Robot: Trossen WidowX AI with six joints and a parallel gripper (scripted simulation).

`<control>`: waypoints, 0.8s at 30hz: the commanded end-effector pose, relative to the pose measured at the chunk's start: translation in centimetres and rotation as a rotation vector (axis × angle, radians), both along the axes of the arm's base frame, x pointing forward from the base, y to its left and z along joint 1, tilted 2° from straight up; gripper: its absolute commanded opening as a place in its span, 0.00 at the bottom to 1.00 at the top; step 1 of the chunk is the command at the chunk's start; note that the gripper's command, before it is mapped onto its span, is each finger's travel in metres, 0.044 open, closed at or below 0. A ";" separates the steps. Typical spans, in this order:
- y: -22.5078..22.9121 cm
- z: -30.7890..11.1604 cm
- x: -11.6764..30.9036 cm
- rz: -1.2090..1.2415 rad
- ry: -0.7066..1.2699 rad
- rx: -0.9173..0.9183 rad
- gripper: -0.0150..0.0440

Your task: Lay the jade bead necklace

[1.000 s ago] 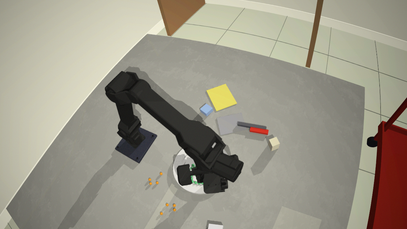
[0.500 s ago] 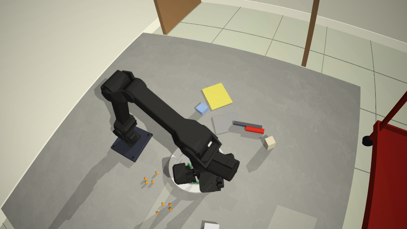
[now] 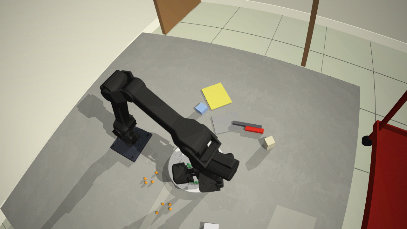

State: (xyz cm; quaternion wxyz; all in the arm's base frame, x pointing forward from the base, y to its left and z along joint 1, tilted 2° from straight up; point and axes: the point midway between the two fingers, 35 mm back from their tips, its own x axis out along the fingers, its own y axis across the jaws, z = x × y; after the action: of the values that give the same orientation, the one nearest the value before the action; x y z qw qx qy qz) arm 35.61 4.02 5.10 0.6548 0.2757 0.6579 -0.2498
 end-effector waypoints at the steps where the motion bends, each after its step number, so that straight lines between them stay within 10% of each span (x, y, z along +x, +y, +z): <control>1: 0.0 0.0 0.0 -0.001 0.002 0.003 1.00; 11: 0.0 0.0 0.0 -0.001 0.002 0.003 1.00; 24: 0.6 2.6 -1.0 0.031 0.001 0.003 0.46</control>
State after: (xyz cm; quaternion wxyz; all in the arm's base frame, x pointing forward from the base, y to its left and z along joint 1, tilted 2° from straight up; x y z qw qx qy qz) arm 34.87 4.51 8.12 0.6604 0.2699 0.6580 -0.2410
